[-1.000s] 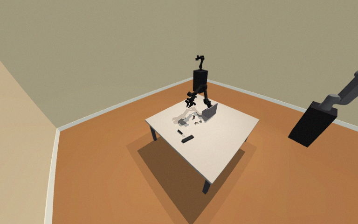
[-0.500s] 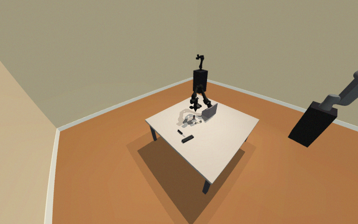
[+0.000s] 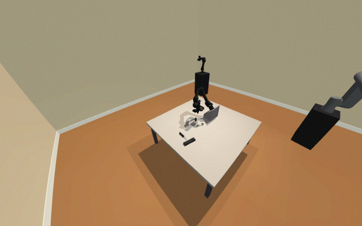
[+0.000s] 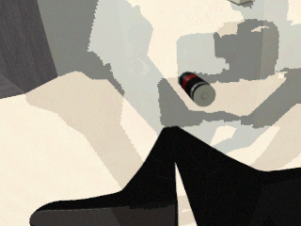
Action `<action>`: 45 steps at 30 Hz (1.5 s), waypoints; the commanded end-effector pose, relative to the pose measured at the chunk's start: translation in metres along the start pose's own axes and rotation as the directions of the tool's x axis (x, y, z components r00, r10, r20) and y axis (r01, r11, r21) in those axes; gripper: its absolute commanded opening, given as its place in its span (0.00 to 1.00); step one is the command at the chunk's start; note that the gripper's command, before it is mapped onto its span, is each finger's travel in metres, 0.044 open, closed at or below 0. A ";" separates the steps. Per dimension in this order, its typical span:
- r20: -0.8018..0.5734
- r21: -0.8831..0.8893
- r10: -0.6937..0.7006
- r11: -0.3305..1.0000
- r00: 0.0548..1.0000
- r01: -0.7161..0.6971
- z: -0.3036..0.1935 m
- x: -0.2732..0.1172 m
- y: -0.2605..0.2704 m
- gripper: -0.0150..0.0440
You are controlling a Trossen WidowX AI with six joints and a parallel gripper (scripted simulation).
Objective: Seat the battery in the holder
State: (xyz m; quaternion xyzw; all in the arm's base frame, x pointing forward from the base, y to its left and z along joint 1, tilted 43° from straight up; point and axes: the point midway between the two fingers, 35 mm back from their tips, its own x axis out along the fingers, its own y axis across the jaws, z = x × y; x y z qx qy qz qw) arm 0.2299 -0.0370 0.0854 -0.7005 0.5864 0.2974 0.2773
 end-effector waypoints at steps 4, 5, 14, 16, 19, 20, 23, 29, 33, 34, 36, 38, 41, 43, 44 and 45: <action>-0.001 -0.015 0.005 1.000 1.000 -0.005 0.002 0.034 -0.003 0.25; -0.001 -0.015 0.005 1.000 1.000 -0.005 0.002 0.041 -0.003 0.25; -0.010 -0.015 0.005 1.000 1.000 -0.005 -0.001 0.080 0.001 0.25; -0.010 -0.015 0.005 1.000 1.000 -0.005 -0.001 0.080 0.001 0.25; -0.010 -0.015 0.005 1.000 1.000 -0.005 -0.001 0.080 -0.003 0.25; -0.010 -0.015 0.005 1.000 1.000 -0.005 -0.002 0.080 -0.004 0.25; -0.009 -0.015 0.005 1.000 1.000 -0.005 -0.002 0.080 -0.009 0.25; -0.009 -0.014 0.004 1.000 1.000 -0.004 -0.002 0.079 -0.019 0.25; -0.009 -0.014 0.004 1.000 1.000 -0.004 -0.002 0.079 -0.026 0.25; -0.009 -0.014 0.004 1.000 1.000 -0.004 -0.002 0.079 -0.027 0.25; -0.009 -0.014 0.004 1.000 1.000 -0.004 -0.002 0.079 -0.031 0.25; -0.009 -0.014 0.004 1.000 1.000 -0.004 -0.002 0.079 -0.034 0.25; -0.009 -0.014 0.003 1.000 1.000 -0.004 -0.002 0.079 -0.039 0.25; -0.009 -0.014 0.003 1.000 1.000 -0.003 -0.002 0.079 -0.042 0.25; -0.009 -0.013 0.003 1.000 1.000 -0.003 -0.002 0.079 -0.044 0.25; -0.009 -0.013 0.003 1.000 1.000 -0.003 -0.002 0.079 -0.045 0.25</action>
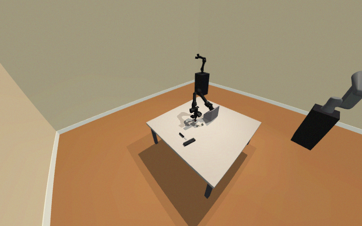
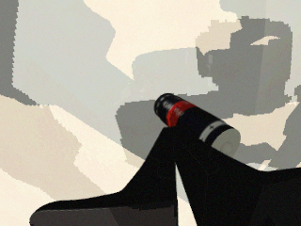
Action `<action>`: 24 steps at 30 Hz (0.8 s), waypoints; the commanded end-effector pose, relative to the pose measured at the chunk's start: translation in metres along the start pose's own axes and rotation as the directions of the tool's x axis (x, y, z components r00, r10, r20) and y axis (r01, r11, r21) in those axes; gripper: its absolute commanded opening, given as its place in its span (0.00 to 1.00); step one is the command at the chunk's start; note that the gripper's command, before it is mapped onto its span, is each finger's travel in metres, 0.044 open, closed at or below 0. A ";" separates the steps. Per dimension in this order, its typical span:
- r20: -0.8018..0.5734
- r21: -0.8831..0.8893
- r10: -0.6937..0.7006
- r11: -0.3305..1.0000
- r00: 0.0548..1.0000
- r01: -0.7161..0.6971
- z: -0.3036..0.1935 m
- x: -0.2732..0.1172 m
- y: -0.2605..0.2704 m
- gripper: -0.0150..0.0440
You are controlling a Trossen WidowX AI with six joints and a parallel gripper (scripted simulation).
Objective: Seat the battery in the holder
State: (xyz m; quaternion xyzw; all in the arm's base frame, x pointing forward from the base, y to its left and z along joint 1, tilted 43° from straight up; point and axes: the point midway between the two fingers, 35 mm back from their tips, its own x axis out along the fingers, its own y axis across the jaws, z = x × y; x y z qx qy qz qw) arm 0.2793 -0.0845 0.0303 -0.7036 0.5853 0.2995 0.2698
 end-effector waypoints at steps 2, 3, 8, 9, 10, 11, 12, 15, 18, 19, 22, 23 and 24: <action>-0.002 0.002 0.003 1.000 1.000 -0.003 0.001 0.001 -0.009 0.25; -0.002 0.002 0.003 1.000 1.000 -0.003 0.001 0.001 -0.011 0.25; -0.002 0.002 0.002 1.000 1.000 -0.002 0.001 0.001 -0.019 0.25; -0.002 0.002 0.002 1.000 1.000 -0.002 0.001 0.001 -0.021 0.25; -0.002 0.003 0.002 1.000 1.000 -0.002 0.001 0.001 -0.022 0.25; -0.002 0.003 0.002 1.000 1.000 -0.002 0.001 0.001 -0.024 0.25; -0.002 0.003 0.002 1.000 1.000 -0.002 0.002 0.001 -0.025 0.25; 0.003 0.001 0.000 1.000 1.000 0.000 0.002 -0.012 -0.022 0.25; 0.005 0.002 0.001 1.000 1.000 -0.001 0.003 -0.038 -0.026 0.25; 0.005 0.002 0.001 1.000 1.000 -0.001 0.003 -0.047 -0.027 0.25; 0.002 0.003 0.002 1.000 1.000 -0.002 0.002 -0.073 -0.027 0.25; 0.001 0.003 0.002 1.000 1.000 -0.002 0.002 -0.077 -0.027 0.25; 0.001 0.003 0.002 1.000 1.000 -0.002 0.002 -0.079 -0.027 0.25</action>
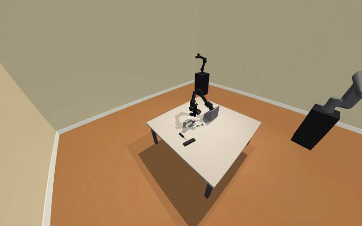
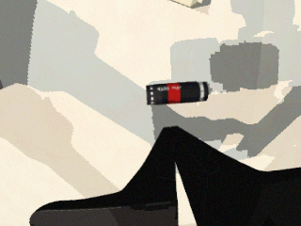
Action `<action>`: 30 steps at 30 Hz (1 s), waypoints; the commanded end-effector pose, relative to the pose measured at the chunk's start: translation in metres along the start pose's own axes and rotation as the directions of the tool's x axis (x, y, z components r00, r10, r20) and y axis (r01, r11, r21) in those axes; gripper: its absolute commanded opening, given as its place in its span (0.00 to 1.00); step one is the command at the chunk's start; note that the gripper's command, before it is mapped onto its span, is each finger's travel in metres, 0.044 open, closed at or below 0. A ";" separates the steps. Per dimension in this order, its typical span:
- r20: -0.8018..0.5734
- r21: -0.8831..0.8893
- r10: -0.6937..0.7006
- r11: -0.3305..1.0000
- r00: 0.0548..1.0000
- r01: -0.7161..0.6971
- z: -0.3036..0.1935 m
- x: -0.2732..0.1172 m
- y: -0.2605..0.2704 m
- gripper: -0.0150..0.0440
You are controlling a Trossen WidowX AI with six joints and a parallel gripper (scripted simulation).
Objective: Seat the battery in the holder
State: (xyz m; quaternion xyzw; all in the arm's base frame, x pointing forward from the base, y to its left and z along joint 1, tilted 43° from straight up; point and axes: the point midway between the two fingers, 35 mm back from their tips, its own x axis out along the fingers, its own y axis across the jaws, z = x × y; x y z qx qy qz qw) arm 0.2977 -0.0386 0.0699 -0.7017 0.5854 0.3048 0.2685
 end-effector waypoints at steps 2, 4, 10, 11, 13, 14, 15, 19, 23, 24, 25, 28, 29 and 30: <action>-0.006 0.010 -0.004 1.000 1.000 0.004 -0.002 -0.022 0.000 0.25; -0.006 0.010 -0.004 1.000 1.000 0.004 -0.002 -0.022 0.000 0.25; -0.003 0.003 0.001 1.000 1.000 -0.001 -0.001 -0.018 0.001 0.25; -0.003 0.003 0.001 1.000 1.000 -0.001 -0.001 -0.018 0.001 0.25; -0.003 0.003 0.001 1.000 1.000 -0.001 -0.001 -0.018 0.001 0.25; -0.003 0.023 0.000 1.000 1.000 0.000 -0.001 -0.017 0.001 0.30; -0.003 0.080 0.000 0.997 1.000 0.000 -0.001 -0.015 0.000 0.34; -0.002 0.498 -0.002 0.867 1.000 0.003 -0.002 0.002 -0.007 0.52; -0.004 0.832 -0.003 0.555 1.000 0.005 -0.003 0.020 -0.013 0.65; -0.004 0.890 -0.004 0.456 1.000 0.006 -0.003 0.025 -0.014 0.65; -0.005 0.937 -0.004 0.350 1.000 0.006 -0.004 0.030 -0.016 0.65; -0.008 0.999 -0.005 0.032 1.000 0.008 -0.005 0.043 -0.019 0.65; -0.009 1.000 -0.005 -0.026 1.000 0.009 -0.005 0.045 -0.019 0.65; -0.009 0.999 -0.005 -0.045 1.000 0.009 -0.005 0.046 -0.019 0.65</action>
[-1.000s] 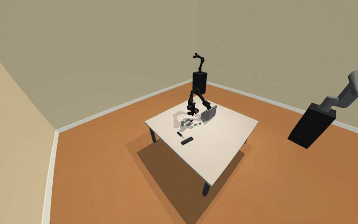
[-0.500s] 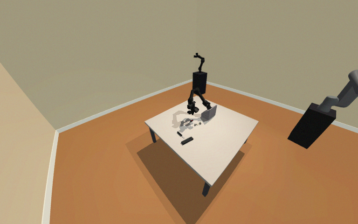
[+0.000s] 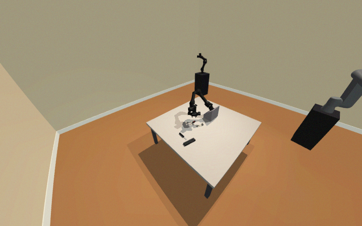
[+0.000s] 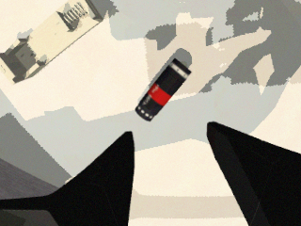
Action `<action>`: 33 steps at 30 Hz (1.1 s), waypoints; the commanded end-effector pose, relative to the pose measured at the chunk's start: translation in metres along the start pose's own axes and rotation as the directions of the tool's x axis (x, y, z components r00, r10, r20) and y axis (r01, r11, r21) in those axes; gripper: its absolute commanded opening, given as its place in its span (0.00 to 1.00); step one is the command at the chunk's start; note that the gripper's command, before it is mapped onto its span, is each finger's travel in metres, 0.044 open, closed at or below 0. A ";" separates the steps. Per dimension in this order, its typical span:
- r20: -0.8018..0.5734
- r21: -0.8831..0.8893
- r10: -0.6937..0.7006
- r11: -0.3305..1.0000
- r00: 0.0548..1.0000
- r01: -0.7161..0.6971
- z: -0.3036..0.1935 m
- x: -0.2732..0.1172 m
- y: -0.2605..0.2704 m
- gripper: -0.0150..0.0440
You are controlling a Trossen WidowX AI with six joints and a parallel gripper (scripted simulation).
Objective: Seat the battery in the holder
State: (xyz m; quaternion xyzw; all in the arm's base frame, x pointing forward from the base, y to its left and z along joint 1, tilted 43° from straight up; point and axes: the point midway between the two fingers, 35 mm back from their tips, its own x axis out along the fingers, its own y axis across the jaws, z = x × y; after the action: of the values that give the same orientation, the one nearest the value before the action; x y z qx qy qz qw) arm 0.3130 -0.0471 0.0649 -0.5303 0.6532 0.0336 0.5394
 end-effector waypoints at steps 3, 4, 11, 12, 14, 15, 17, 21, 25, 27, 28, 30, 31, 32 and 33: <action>-0.013 0.688 0.002 0.726 1.000 0.007 0.004 0.035 -0.004 0.65; -0.013 0.688 0.002 0.726 1.000 0.007 0.004 0.035 -0.004 0.65; -0.013 0.688 0.002 0.726 1.000 0.007 0.004 0.035 -0.004 0.65; -0.013 0.688 0.002 0.726 1.000 0.007 0.004 0.035 -0.004 0.65; -0.013 0.688 0.002 0.726 1.000 0.007 0.004 0.035 -0.004 0.65; -0.013 0.688 0.002 0.726 1.000 0.007 0.004 0.035 -0.004 0.65; -0.013 0.688 0.002 0.726 1.000 0.007 0.004 0.035 -0.004 0.65; -0.013 0.688 0.002 0.726 1.000 0.007 0.004 0.036 -0.004 0.65; -0.013 0.687 0.003 0.727 1.000 0.006 0.004 0.042 -0.004 0.65; -0.013 0.687 0.004 0.727 1.000 0.006 0.004 0.045 -0.004 0.65; -0.013 0.687 0.004 0.727 1.000 0.006 0.004 0.047 -0.004 0.65; -0.013 0.687 0.005 0.727 1.000 0.005 0.004 0.050 -0.004 0.65; -0.013 0.687 0.004 0.727 1.000 0.006 0.004 0.052 -0.004 0.65; -0.013 0.687 0.004 0.727 1.000 0.006 0.004 0.053 -0.004 0.65; -0.013 0.687 0.004 0.727 1.000 0.006 0.004 0.055 -0.004 0.65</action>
State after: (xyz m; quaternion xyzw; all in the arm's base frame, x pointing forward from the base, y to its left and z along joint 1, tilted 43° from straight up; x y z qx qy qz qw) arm 0.3267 -0.0784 0.0317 -0.2921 0.6192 -0.2166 0.6959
